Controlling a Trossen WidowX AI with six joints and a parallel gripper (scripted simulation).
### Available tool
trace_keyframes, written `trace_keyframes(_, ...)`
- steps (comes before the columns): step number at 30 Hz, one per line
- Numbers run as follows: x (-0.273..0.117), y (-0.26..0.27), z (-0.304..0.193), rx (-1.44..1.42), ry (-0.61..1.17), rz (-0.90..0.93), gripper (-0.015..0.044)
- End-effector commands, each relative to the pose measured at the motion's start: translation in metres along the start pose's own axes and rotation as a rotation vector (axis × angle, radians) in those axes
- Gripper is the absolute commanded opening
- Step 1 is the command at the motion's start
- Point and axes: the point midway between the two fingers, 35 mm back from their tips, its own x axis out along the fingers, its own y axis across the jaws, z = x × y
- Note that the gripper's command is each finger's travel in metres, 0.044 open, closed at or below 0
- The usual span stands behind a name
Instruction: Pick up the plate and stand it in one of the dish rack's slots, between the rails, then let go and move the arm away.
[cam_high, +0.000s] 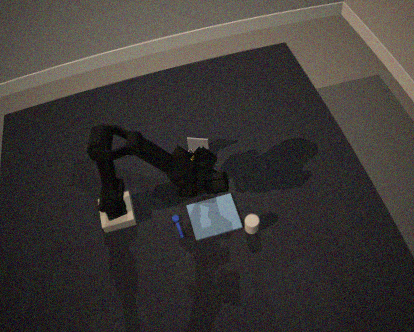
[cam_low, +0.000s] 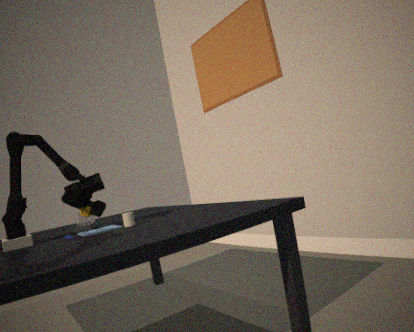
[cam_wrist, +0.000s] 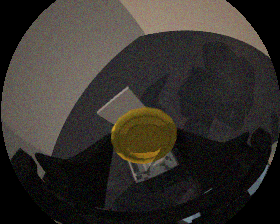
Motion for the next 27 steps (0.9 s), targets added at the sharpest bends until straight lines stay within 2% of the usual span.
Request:
trace_keyframes(1,-0.001,0.002,-0.005,-0.111,-0.089,0.036,0.0)
trace_keyframes(18,-0.016,0.018,-0.02,-0.547,-0.431,0.059,0.0)
trace_keyframes(27,-0.017,0.019,-0.021,-0.565,-0.445,0.057,0.0)
